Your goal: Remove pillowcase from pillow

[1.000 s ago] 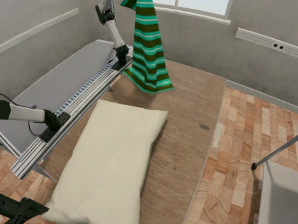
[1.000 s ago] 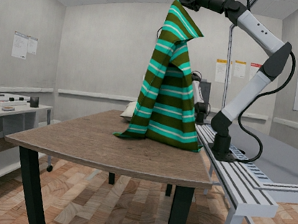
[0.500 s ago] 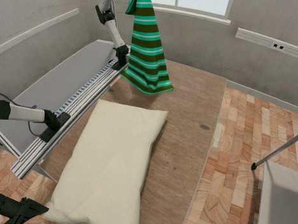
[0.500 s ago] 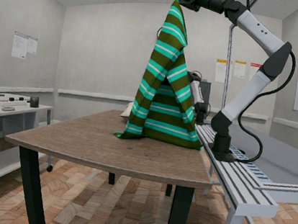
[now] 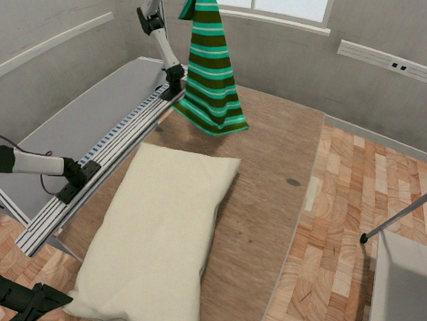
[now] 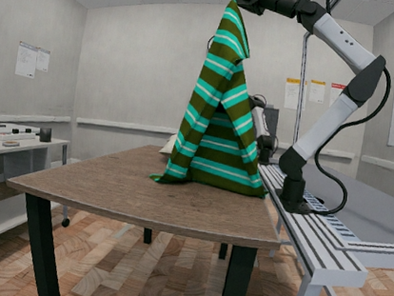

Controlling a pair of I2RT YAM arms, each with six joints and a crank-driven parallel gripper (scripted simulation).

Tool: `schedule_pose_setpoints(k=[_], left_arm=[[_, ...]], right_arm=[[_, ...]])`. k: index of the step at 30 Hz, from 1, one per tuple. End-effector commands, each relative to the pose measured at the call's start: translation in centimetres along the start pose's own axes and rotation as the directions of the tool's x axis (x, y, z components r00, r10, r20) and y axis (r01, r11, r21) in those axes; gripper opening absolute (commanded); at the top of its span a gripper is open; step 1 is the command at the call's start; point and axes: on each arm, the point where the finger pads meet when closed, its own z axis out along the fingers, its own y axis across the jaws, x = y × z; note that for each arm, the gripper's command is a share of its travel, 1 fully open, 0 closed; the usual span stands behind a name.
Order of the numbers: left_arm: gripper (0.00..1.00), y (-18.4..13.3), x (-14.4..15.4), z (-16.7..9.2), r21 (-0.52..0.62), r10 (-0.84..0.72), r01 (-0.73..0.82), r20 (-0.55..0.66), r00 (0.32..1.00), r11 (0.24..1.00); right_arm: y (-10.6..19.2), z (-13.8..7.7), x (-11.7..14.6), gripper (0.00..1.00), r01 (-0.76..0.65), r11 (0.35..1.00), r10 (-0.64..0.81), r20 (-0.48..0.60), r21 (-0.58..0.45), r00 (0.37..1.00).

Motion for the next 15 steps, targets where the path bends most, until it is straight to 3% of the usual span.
schedule_pose_setpoints(k=[1, 10, 11, 15], left_arm=[[0.01, -0.1, 0.3, 0.4, 0.002, 0.004, -0.004, 0.001, 1.0, 1.0], [0.01, -0.1, 0.3, 0.4, 0.002, 0.004, -0.004, 0.001, 1.0, 1.0], [0.01, -0.1, 0.3, 0.4, 0.002, 0.004, -0.004, 0.001, 1.0, 1.0], [0.01, -0.1, 0.3, 0.4, 0.002, 0.004, -0.004, 0.001, 1.0, 1.0]], right_arm=[[-1.0, 1.4, -0.4, 0.01, 0.019, 1.0, -0.019, 0.005, -0.001, 1.0], [-2.1, 2.4, -0.2, 0.01, 0.012, 1.0, -0.013, 0.001, 0.005, 1.0], [-0.7, 1.6, -1.4, 0.01, 0.038, 0.999, -0.038, 0.037, -0.012, 0.999], [-1.0, 2.0, -1.6, 0.02, 0.04, 0.999, -0.04, 0.035, -0.008, 0.999]])
